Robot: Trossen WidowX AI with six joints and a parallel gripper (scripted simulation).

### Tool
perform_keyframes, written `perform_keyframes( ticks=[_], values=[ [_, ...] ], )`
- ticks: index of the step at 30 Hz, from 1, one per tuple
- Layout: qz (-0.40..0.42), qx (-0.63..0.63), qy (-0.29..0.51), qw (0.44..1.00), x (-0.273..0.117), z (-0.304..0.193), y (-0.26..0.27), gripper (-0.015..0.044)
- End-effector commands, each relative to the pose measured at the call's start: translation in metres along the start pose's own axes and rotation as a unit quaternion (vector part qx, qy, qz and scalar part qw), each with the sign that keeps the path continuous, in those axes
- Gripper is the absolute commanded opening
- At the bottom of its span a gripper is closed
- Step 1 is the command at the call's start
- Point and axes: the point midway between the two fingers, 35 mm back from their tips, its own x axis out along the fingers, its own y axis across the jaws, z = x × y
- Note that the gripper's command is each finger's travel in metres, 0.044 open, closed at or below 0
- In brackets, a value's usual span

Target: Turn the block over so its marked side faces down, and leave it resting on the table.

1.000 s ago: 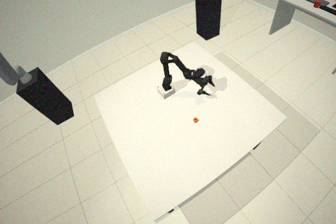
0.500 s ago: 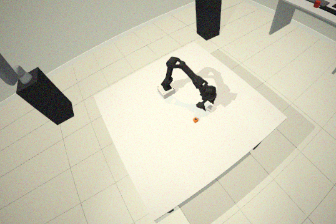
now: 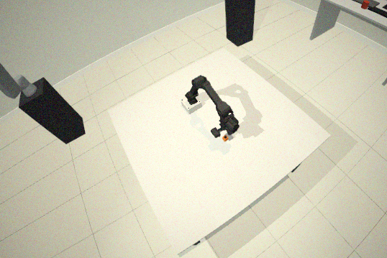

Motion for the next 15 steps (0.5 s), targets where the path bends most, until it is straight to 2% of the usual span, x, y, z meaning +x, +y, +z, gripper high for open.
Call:
perform_keyframes(
  ticks=[1, 5, 15],
  values=[
    [0.006, -0.009, 0.009, 1.0, -0.002, -0.002, 0.004, 0.044],
    [0.006, -0.009, 0.009, 1.0, 0.03, -0.002, 0.005, 0.044],
    [0.006, -0.009, 0.009, 1.0, 0.049, -0.003, 0.004, 0.044]
  ],
)
